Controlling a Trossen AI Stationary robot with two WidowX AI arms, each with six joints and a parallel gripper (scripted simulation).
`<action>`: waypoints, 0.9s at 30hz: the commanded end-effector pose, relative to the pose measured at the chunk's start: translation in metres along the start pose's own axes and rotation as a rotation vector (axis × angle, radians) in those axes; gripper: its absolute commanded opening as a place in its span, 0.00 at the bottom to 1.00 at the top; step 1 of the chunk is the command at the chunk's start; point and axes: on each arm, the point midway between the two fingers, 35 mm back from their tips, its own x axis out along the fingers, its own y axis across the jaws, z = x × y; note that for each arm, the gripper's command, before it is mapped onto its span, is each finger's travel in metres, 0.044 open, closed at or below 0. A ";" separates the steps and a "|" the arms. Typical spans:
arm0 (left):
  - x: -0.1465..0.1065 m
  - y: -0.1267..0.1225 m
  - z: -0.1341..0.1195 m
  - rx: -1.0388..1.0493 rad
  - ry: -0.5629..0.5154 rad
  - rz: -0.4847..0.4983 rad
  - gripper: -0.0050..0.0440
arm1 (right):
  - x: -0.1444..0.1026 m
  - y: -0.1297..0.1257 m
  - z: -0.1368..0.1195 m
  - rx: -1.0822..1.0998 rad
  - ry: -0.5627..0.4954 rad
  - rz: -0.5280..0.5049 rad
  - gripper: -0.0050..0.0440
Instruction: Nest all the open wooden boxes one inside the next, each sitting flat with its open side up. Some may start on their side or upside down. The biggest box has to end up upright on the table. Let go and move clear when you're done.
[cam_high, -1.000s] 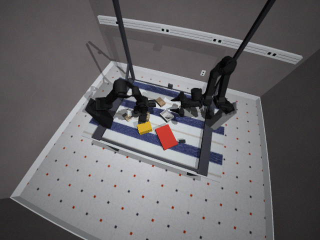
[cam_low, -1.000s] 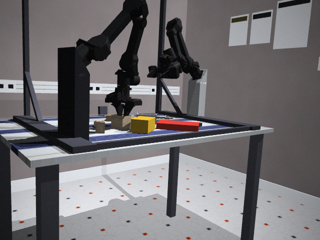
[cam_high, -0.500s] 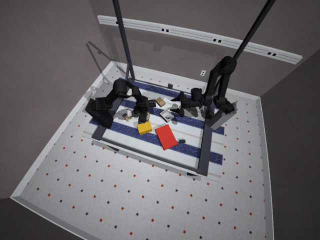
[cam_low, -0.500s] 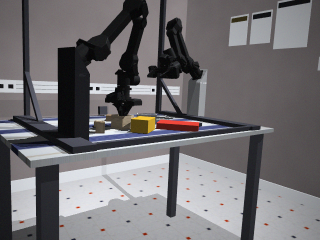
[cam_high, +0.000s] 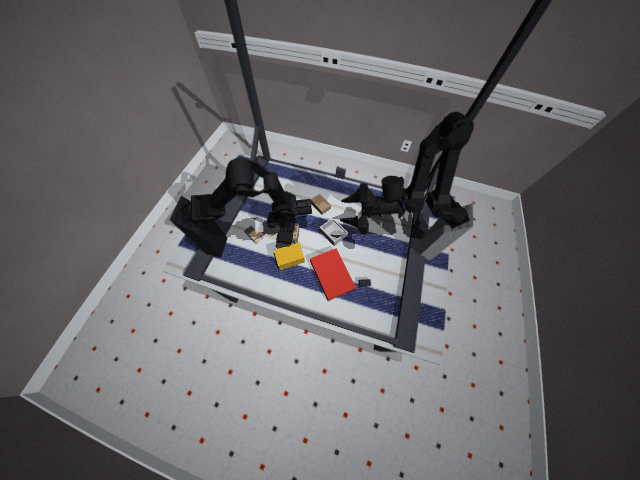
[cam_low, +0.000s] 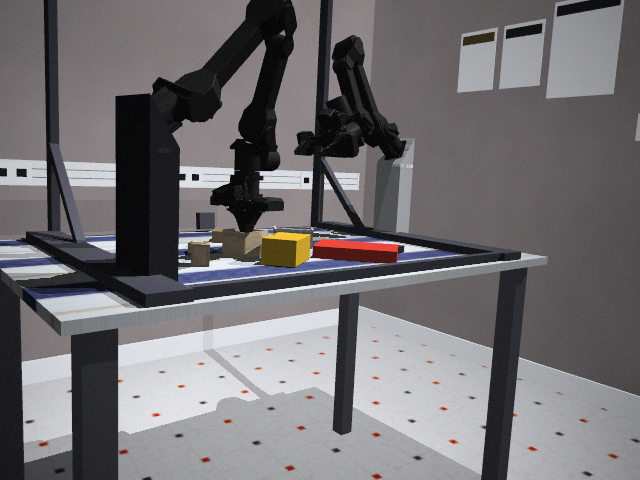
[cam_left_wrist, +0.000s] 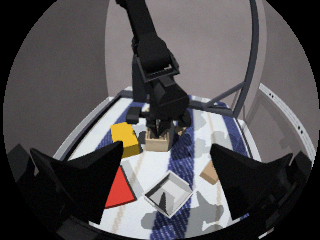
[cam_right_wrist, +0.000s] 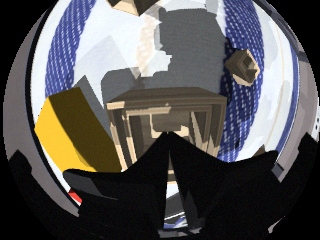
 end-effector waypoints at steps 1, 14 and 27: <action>0.001 -0.002 0.008 0.002 -0.026 -0.007 0.92 | -0.008 -0.001 -0.008 0.082 0.027 -0.007 0.10; 0.001 -0.002 0.008 0.002 -0.026 -0.007 0.92 | -0.026 -0.003 -0.012 0.799 0.027 -0.020 0.09; 0.001 -0.002 0.008 0.002 -0.026 -0.007 0.92 | -0.040 -0.003 -0.013 1.428 0.020 -0.030 0.00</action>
